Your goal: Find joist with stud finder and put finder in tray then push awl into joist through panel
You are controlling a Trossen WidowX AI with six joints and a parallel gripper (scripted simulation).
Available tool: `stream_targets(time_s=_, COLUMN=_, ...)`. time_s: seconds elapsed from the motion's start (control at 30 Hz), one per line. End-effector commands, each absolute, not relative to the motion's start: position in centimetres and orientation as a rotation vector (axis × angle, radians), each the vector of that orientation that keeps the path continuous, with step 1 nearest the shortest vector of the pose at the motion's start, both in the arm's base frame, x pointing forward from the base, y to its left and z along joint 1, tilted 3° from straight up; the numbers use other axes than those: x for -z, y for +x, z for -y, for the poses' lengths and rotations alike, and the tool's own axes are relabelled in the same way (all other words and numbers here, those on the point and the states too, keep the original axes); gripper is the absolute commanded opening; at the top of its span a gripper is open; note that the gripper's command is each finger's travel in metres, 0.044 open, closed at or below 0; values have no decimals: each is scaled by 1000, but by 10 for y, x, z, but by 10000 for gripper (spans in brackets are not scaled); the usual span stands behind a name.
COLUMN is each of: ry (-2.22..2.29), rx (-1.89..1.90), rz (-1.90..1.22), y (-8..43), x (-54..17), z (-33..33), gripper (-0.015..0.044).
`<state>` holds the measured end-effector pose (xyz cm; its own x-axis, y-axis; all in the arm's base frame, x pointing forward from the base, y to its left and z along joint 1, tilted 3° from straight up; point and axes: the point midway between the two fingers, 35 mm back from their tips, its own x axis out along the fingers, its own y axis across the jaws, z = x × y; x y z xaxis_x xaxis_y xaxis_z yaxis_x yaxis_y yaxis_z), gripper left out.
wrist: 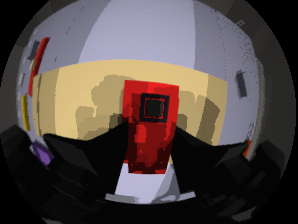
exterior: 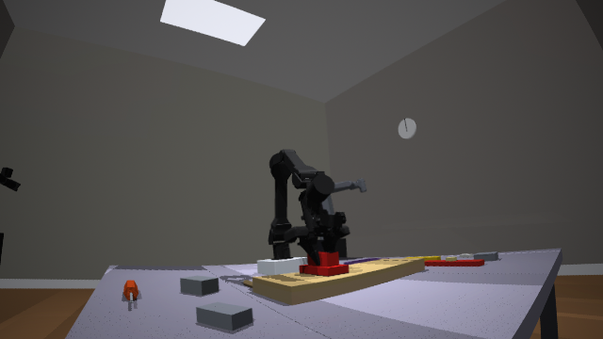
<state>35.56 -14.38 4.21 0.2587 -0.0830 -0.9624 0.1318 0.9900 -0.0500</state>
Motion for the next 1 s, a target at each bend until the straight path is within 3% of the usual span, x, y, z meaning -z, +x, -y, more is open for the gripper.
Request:
stream_targets(time_s=0.0, ry=41, rx=146, rz=-1302, y=356, x=-42, z=151, gripper=0)
stream_targets(time_s=0.97, ry=37, rx=150, rz=-1303, y=350, x=-45, z=195, gripper=0)
